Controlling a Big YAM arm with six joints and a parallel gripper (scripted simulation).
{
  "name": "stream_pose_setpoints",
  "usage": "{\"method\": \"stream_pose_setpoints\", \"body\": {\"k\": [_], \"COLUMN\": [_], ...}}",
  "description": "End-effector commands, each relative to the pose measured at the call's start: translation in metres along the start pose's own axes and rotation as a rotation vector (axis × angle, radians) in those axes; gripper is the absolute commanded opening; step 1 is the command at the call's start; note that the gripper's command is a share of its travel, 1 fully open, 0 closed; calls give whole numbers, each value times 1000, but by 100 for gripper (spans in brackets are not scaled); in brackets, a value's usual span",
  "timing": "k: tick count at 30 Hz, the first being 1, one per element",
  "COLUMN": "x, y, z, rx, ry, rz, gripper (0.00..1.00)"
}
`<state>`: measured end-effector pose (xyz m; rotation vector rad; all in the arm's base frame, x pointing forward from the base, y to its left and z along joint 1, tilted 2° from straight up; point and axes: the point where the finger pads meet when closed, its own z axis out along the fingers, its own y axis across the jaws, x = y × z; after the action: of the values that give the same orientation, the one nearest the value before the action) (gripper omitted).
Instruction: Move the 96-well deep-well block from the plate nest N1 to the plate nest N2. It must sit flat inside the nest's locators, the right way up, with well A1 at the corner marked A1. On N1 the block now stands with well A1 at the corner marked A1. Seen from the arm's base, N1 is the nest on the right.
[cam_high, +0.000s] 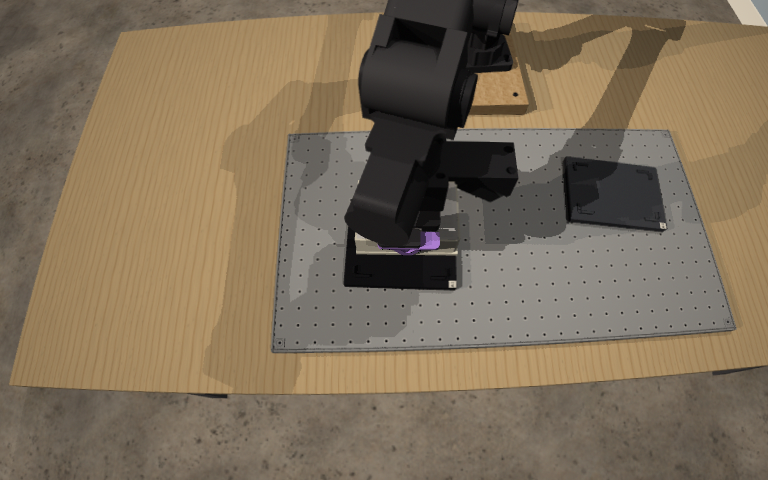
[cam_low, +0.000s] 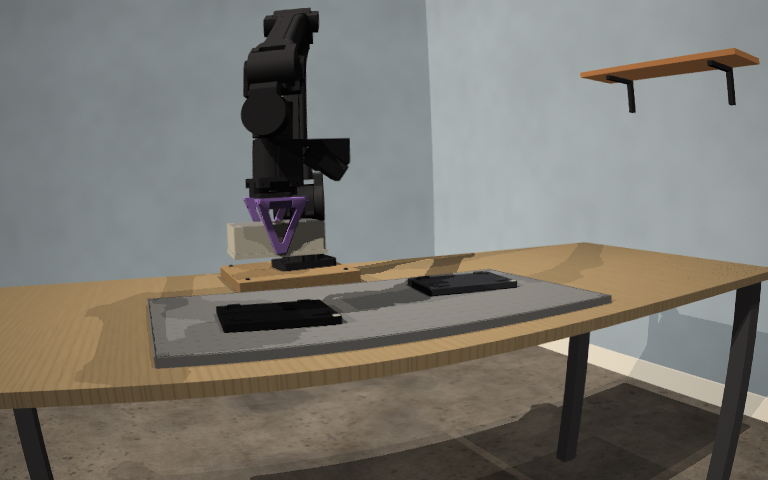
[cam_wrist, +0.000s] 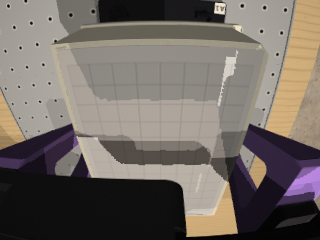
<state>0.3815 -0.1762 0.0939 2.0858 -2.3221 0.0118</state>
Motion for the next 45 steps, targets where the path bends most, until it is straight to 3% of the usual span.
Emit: {"method": "stream_pose_setpoints", "body": {"k": [1, 7, 8, 9, 24, 25, 27, 41, 42, 44, 45], "x": [8, 8, 4, -5, -45, -49, -55, -94, -97, -103, -107], "y": [-21, -21, -17, 1, 9, 10, 12, 24, 25, 27, 28], "z": [-23, -23, -31, -16, -15, -6, -15, -14, -3, -13, -13], "rx": [52, 52, 69, 31, 52, 28, 52, 51, 22, 51, 49], "ry": [17, 17, 21, 9, 11, 7, 11, 7, 5, 6, 5], "rz": [14, 14, 49, 82, 91, 91, 91, 91, 90, 91, 91], "gripper": [0, 0, 0, 0, 0, 0, 0, 0, 0, 0, 0]}}
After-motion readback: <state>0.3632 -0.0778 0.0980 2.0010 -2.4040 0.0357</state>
